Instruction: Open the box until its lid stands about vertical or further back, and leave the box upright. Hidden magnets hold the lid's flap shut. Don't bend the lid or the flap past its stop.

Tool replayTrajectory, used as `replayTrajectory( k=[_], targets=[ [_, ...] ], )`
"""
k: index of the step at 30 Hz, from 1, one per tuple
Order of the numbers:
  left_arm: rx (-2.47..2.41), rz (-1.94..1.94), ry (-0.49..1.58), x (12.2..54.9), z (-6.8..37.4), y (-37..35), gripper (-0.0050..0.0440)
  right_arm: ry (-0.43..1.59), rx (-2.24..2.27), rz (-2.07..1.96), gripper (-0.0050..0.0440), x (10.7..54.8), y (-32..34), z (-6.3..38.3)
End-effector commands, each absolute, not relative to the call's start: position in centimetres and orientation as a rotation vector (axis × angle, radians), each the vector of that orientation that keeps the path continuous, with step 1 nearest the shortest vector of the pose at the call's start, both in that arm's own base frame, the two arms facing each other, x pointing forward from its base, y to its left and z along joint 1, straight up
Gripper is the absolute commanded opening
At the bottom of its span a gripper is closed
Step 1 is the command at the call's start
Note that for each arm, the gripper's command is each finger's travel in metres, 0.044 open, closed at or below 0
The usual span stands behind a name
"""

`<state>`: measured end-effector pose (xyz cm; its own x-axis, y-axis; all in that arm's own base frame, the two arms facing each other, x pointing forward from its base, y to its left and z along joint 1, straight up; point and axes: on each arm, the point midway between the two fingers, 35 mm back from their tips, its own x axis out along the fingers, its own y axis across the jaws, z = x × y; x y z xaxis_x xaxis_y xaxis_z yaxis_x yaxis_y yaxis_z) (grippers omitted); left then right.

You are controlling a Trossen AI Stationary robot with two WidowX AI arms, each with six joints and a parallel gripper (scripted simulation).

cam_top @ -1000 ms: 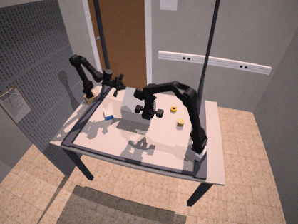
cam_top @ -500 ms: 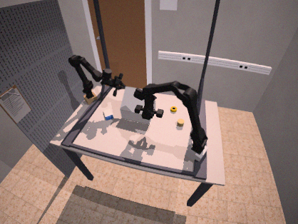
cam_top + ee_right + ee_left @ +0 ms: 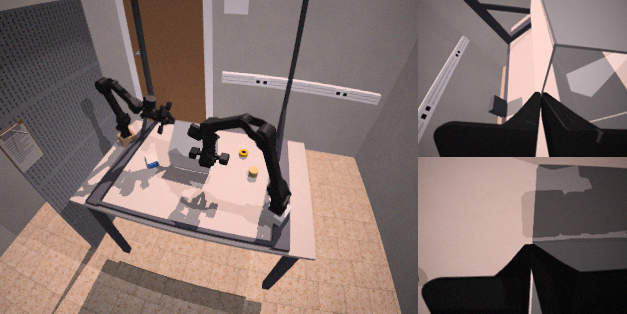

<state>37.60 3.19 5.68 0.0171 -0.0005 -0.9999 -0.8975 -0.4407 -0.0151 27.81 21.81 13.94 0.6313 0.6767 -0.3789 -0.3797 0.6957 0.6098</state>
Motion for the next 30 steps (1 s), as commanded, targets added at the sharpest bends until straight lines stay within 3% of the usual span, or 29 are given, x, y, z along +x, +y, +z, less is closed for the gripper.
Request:
replayTrajectory(
  k=[1, 30],
  targets=[
    [-1.552, 1.516, 0.941, 37.7, 6.0, 3.3, -0.005, 0.592, 0.522, 0.657, 0.0004, 28.0, 22.0, 15.9],
    [-1.552, 1.516, 0.941, 37.7, 6.0, 3.3, -0.005, 0.592, 0.522, 0.656, 0.0004, 27.2, 21.3, 16.9]
  ],
)
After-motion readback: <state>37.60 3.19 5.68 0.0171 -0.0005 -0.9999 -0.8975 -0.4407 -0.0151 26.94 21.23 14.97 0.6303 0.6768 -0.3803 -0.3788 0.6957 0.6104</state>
